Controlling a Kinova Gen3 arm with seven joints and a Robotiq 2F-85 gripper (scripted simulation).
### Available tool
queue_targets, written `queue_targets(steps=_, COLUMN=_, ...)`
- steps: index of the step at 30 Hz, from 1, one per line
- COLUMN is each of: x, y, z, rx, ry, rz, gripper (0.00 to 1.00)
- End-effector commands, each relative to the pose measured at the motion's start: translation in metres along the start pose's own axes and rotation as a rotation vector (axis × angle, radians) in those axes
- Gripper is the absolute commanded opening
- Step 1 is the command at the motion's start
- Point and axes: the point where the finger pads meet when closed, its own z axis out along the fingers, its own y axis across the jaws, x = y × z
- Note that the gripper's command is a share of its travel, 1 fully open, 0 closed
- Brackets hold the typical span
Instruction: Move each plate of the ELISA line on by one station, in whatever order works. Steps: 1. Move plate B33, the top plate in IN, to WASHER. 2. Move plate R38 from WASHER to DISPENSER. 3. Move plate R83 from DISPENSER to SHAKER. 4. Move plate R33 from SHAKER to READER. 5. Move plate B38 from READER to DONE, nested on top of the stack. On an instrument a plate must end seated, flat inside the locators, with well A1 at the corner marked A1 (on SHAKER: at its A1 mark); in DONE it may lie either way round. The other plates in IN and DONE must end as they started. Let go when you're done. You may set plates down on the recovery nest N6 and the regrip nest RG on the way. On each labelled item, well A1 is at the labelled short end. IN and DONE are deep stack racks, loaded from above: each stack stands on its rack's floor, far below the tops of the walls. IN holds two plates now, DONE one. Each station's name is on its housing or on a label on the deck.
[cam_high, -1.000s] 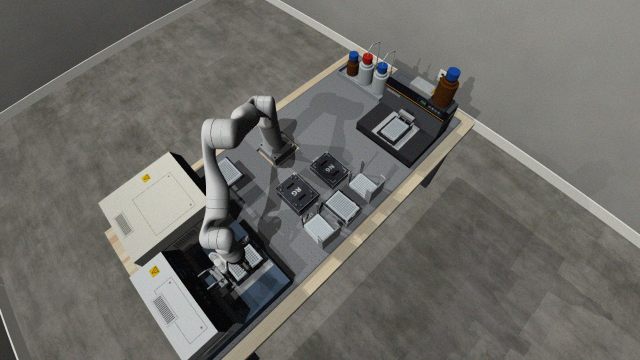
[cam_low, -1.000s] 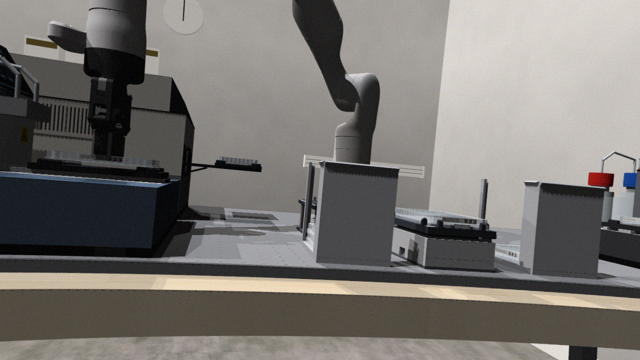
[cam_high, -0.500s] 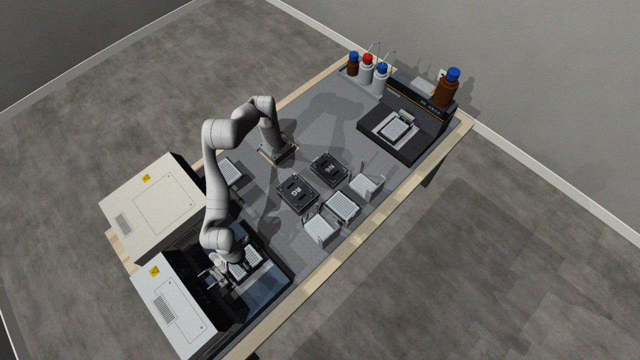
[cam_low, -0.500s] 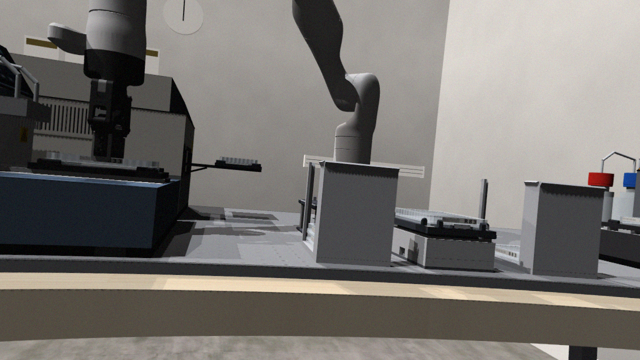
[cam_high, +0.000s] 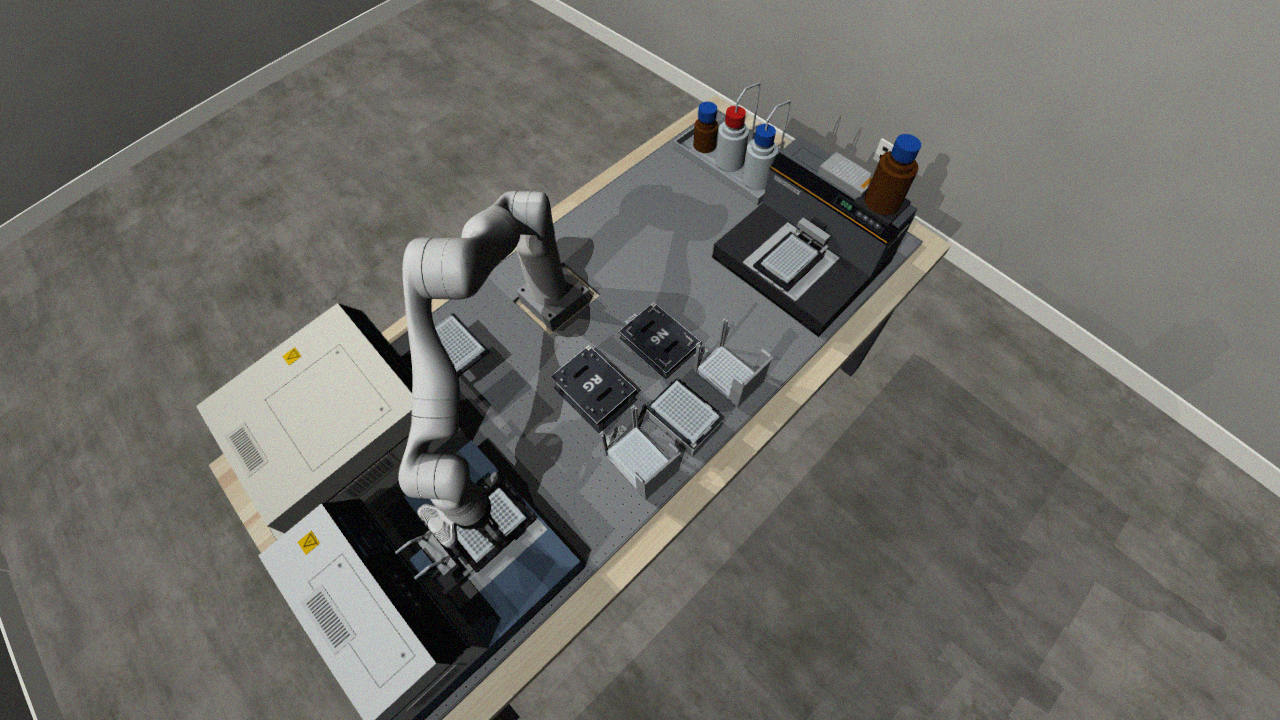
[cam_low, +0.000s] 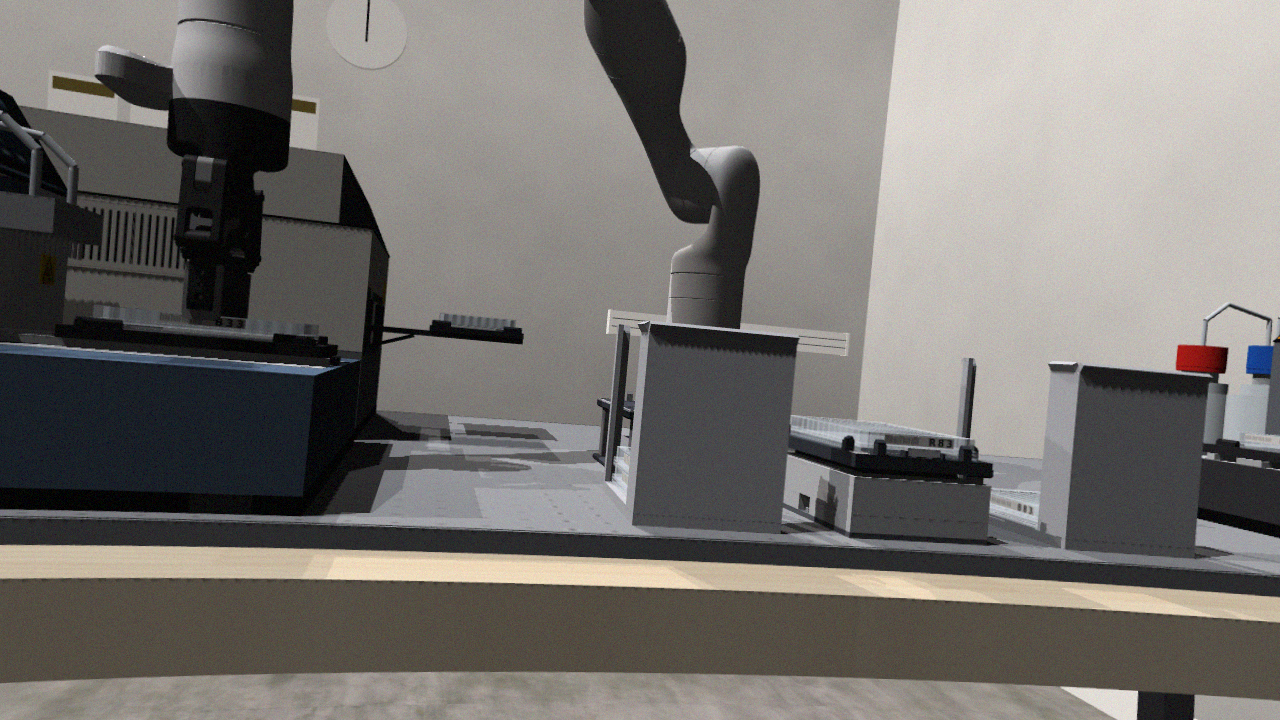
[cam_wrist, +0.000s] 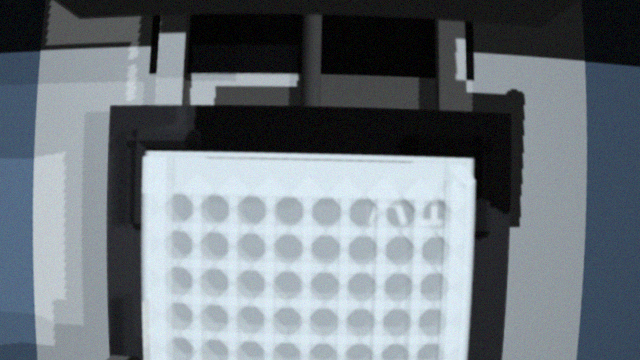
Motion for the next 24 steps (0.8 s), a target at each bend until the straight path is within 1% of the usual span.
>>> queue_targets(steps=1, x=0.001, y=-0.001, z=-0.002, rx=0.002, ry=0.002, rz=0.000, gripper=1.00)
queue_targets(steps=12, x=0.001, y=-0.001, z=-0.011, rx=0.002, ry=0.002, rz=0.000, gripper=1.00)
queue_targets(steps=24, x=0.001, y=0.000, z=-0.027, rx=0.002, ry=0.002, rz=0.000, gripper=1.00)
